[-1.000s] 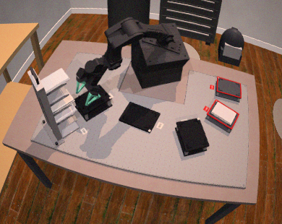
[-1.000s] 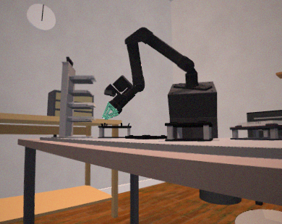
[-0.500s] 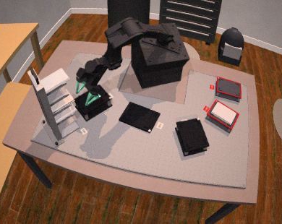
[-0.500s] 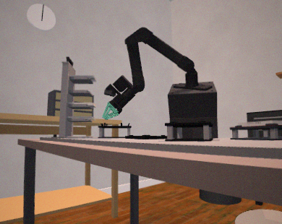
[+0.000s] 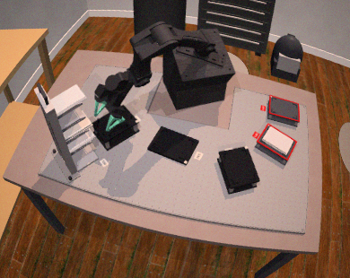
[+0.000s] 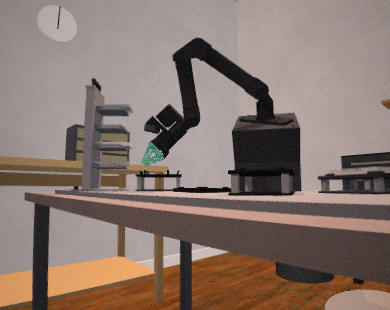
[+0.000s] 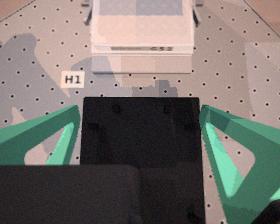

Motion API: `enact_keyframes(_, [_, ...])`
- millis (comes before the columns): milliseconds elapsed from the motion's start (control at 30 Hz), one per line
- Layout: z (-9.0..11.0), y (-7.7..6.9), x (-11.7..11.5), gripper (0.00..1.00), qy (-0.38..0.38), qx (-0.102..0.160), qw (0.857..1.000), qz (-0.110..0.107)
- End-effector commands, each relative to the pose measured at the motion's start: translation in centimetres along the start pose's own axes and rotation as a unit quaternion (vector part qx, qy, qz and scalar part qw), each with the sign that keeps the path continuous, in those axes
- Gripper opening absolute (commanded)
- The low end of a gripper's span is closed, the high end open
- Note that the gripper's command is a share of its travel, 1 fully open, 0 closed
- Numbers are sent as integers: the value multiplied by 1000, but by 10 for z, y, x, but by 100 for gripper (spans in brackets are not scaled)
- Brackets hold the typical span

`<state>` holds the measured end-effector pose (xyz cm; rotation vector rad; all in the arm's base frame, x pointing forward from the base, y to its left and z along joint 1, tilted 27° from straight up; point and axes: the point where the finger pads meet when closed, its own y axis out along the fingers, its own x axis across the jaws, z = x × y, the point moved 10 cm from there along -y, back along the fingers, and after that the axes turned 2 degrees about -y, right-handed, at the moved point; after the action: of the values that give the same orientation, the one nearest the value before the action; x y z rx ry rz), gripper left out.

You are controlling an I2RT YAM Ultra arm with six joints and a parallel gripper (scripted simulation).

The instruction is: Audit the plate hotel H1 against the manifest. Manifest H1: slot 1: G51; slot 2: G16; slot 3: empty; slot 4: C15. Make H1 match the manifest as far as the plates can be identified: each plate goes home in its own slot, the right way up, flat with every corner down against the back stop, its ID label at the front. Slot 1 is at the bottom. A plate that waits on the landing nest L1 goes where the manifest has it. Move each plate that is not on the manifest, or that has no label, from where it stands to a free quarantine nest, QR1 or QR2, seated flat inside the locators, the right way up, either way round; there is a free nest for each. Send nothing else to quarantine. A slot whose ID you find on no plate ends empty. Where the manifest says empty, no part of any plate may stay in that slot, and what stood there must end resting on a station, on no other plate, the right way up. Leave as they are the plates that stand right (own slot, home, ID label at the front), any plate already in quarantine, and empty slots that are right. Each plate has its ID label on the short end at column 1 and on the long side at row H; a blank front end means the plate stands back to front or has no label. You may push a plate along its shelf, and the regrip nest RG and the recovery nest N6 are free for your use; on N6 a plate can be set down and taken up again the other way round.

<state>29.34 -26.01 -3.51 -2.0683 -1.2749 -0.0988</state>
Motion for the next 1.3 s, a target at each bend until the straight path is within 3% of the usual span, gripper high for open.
enact_keyframes(0, [-5,-1,-1,100,-1,-8,1000,4])
enact_keyframes(967, [-5,-1,-1,100,-1,-8,1000,4])
enact_keyframes(1267, [5,-10,-1,100,-1,-8,1000,4])
